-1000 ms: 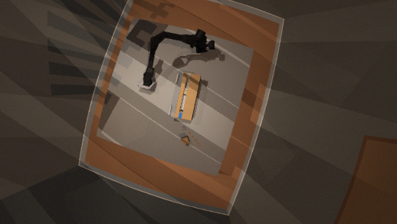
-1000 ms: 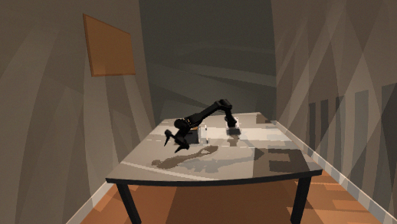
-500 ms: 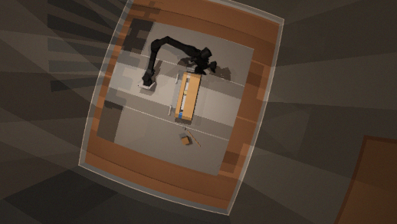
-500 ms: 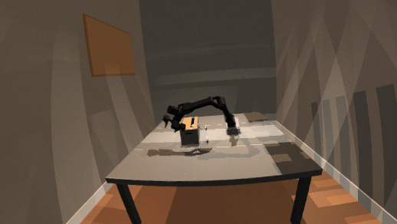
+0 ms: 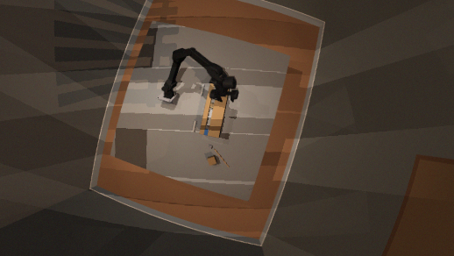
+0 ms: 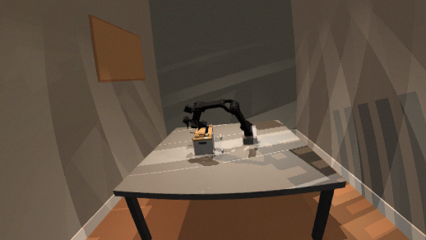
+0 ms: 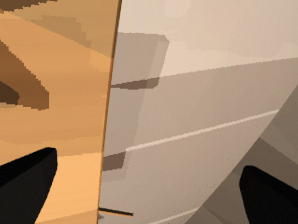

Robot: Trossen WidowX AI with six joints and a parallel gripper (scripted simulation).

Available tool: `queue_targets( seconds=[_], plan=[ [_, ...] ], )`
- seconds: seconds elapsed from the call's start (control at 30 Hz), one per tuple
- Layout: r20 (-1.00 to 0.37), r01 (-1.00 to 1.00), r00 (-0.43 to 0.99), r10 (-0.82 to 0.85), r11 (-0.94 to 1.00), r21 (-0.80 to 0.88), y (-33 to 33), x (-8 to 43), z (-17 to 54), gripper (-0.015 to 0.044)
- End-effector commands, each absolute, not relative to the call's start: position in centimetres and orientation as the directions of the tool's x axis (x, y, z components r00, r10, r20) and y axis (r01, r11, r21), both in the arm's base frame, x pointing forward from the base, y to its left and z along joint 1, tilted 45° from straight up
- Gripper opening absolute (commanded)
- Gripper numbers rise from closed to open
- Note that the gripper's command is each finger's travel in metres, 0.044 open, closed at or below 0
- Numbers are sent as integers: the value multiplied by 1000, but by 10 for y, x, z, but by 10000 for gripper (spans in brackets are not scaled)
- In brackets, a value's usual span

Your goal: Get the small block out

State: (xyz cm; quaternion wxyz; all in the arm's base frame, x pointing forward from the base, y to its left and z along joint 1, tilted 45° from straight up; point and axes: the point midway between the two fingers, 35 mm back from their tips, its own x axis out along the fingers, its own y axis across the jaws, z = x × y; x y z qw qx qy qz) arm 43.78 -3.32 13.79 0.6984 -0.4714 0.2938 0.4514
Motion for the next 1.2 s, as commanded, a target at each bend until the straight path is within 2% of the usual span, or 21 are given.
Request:
queue_targets(
  seconds=[0.0, 0.17, 0.33, 1.17],
  plan=[
    [-864, -969, 244, 440, 74, -236, -63, 399, 94, 400],
    [-783, -994, 70, 618, -19, -104, -86, 344, 64, 400],
    [-583, -996, 17, 812, -38, -82, -101, 296, 58, 400],
    [-573, -996, 16, 820, -37, -81, -89, 299, 45, 400]
  ],
)
